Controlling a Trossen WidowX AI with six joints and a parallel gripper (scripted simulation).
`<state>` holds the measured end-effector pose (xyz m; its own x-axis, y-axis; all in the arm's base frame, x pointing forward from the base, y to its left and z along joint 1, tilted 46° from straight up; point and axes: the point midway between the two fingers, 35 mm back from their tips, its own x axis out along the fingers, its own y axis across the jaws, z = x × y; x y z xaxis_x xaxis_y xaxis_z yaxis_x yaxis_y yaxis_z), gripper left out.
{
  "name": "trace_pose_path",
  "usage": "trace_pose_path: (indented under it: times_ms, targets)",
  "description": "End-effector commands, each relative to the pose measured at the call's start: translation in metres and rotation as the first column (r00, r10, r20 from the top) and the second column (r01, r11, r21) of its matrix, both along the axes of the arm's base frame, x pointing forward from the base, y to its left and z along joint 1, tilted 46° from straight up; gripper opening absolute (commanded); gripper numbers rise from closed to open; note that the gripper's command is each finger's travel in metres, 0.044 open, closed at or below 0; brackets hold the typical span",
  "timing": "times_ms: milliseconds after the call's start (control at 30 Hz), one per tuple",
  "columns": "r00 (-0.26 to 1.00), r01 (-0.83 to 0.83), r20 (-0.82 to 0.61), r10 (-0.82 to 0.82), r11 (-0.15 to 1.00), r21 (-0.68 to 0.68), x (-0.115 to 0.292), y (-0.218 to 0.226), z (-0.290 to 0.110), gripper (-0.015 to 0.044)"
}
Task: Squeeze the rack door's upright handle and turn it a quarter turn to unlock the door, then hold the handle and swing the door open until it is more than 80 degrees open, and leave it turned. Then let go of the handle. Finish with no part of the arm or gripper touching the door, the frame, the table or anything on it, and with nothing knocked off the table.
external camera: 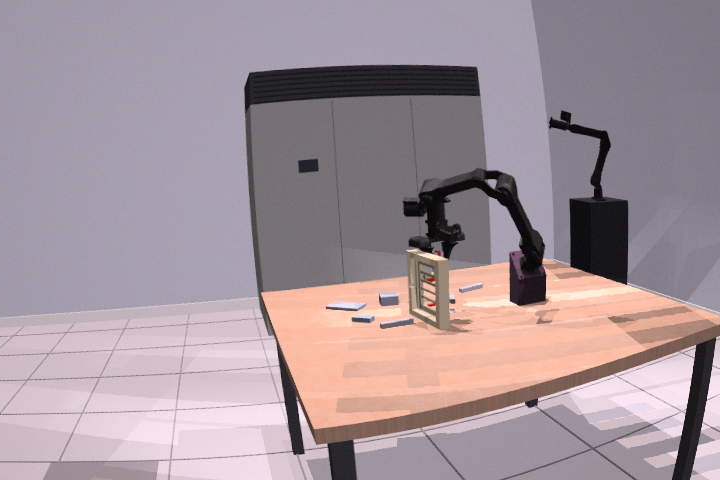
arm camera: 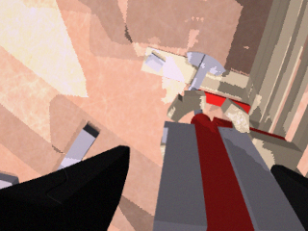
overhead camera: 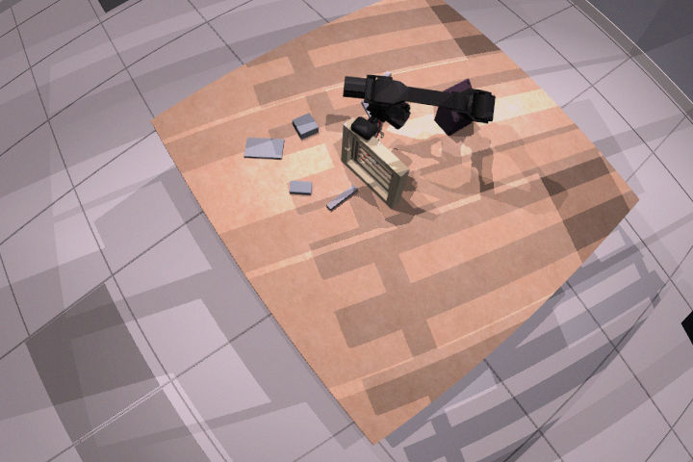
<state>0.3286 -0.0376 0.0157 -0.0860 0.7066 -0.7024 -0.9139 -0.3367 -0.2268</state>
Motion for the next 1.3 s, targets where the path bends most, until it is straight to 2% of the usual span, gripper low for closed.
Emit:
trace_pose_path:
  times_ms: [0, 1267]
  targets:
    - [1.000, -0.012, 0.016, 0.012, 1.000, 0.008, 0.0016, 0.0030, 0.0006, 0.0270]
    - [1.000, -0.012, 0.016, 0.012, 1.000, 0.008, 0.0016, 0.0030, 0.0006, 0.0018]
